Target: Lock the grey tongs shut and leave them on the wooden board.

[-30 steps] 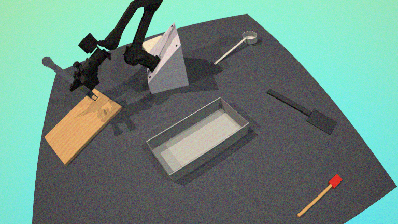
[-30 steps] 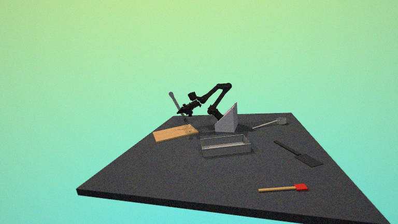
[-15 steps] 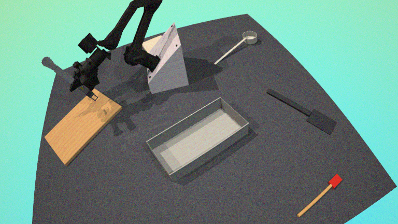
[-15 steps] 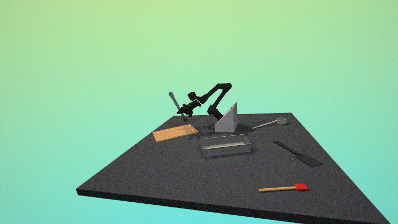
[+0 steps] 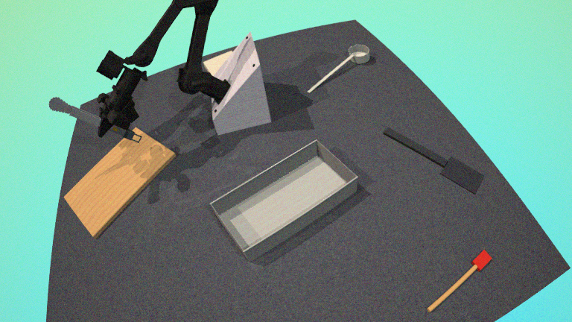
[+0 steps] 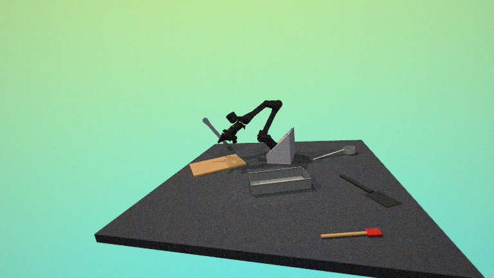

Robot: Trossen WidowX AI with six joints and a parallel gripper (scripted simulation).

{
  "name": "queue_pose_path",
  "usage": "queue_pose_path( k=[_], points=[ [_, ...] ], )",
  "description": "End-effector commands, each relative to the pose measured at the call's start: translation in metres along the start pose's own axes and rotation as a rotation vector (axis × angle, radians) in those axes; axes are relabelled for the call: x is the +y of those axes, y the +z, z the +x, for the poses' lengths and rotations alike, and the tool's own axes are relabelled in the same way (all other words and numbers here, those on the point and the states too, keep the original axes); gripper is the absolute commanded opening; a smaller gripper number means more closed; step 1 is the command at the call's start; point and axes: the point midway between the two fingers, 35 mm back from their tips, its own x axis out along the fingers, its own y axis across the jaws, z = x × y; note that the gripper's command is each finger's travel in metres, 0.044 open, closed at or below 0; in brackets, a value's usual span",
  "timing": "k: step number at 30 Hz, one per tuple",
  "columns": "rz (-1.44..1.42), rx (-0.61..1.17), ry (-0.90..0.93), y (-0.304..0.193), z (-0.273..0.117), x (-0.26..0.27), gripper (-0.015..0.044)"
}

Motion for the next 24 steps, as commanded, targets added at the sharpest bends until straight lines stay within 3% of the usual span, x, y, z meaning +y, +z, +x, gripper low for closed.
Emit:
queue_pose_path(
  k=[1, 24],
  points=[
    [0.016, -0.076, -0.013, -0.003, 0.005, 0.001, -0.0150],
    [0.039, -0.473, -0.072, -0.007, 0.017, -0.001, -0.0150]
  ],
)
